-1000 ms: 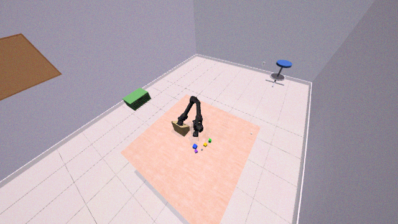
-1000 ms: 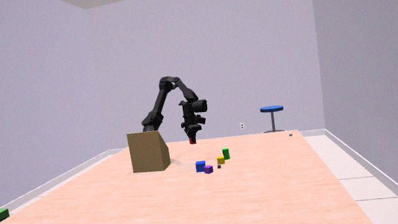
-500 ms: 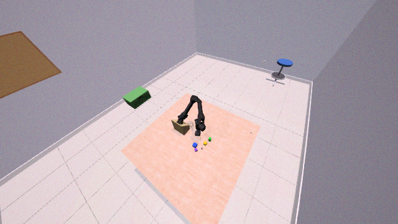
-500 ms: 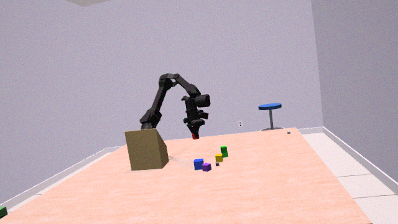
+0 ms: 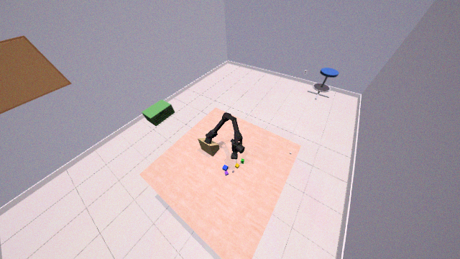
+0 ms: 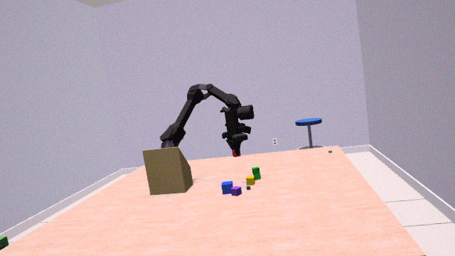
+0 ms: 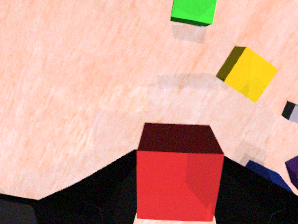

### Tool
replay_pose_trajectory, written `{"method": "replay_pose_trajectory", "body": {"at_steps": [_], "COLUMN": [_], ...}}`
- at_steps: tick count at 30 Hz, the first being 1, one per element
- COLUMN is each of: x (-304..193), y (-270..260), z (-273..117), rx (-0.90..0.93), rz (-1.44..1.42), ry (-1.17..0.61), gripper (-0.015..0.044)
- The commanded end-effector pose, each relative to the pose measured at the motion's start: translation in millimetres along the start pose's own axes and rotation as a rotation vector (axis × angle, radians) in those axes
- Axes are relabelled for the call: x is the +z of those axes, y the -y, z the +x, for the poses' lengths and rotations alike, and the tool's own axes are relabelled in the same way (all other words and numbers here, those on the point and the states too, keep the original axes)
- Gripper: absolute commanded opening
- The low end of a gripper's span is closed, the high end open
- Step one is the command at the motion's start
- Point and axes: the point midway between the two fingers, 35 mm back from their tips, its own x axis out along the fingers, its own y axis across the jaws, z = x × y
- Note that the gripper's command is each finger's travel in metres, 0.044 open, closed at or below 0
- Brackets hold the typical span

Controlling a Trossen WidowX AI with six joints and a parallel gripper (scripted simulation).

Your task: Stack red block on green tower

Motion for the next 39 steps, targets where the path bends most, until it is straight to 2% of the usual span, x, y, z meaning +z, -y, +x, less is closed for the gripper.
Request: {"method": "replay_pose_trajectory", "body": {"at_steps": [1, 21, 26, 32, 39], "x": [17.1, 77.4, 78.0, 78.2, 79.2], "y": [3.8, 11.2, 10.6, 10.6, 10.7], "z": [1.7, 8.9, 36.1, 40.3, 66.5], "rx": [0.006, 0.009, 0.010, 0.010, 0.012], "rz": [0.003, 0.000, 0.000, 0.000, 0.000], "ry": [0.000, 0.004, 0.005, 0.005, 0.006], "gripper": [0.0000, 0.0000, 0.0000, 0.0000, 0.0000]}}
